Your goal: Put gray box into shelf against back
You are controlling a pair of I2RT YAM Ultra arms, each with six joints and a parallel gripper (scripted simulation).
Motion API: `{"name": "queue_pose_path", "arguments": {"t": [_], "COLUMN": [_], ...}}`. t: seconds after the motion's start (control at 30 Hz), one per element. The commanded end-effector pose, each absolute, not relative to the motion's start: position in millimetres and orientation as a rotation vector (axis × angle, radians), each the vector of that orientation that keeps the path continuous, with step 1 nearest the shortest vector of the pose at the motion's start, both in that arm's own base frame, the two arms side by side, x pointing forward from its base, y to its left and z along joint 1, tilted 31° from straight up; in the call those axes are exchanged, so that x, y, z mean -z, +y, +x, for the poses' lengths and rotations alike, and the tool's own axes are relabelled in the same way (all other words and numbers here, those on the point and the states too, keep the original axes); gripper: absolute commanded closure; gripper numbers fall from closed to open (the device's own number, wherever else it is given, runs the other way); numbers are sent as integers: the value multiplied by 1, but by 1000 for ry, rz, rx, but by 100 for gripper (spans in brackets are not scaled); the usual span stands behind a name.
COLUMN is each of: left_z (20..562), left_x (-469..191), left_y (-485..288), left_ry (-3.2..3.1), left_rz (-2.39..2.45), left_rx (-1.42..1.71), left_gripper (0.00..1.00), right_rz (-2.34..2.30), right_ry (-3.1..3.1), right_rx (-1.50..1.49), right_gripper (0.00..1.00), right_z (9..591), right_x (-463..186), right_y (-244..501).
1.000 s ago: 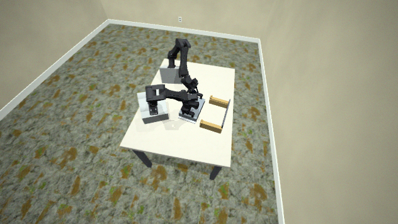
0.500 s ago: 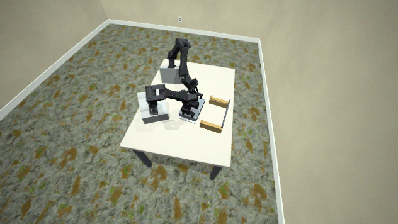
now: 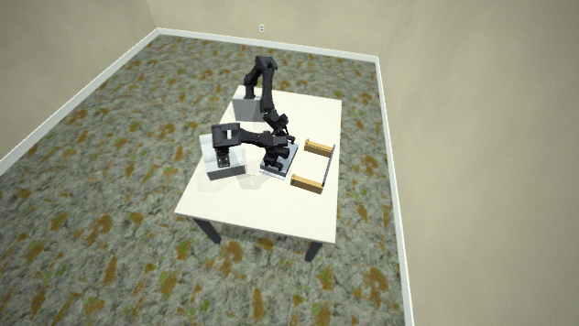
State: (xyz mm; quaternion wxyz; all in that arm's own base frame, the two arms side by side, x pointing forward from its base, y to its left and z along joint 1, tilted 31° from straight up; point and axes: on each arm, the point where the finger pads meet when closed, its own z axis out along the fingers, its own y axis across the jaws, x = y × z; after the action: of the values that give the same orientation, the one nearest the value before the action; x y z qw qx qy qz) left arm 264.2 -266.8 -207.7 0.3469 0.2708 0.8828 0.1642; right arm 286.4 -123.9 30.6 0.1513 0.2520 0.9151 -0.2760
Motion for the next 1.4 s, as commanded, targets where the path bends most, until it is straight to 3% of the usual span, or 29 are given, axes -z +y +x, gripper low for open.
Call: {"name": "queue_pose_path", "arguments": {"t": [0.0, 1.37], "left_z": [275, 284], "left_x": [187, 165], "left_y": [-309, -319], "left_ry": [2232, 2179], "left_rz": [671, 665], "left_rx": [-317, -338], "left_gripper": [86, 86], "right_rz": [712, 658], "right_ry": [2563, 2545], "right_rx": [738, 751], "right_gripper": [86, 86], "right_z": [309, 314], "right_x": [-47, -71], "right_y": [-118, -113]}}
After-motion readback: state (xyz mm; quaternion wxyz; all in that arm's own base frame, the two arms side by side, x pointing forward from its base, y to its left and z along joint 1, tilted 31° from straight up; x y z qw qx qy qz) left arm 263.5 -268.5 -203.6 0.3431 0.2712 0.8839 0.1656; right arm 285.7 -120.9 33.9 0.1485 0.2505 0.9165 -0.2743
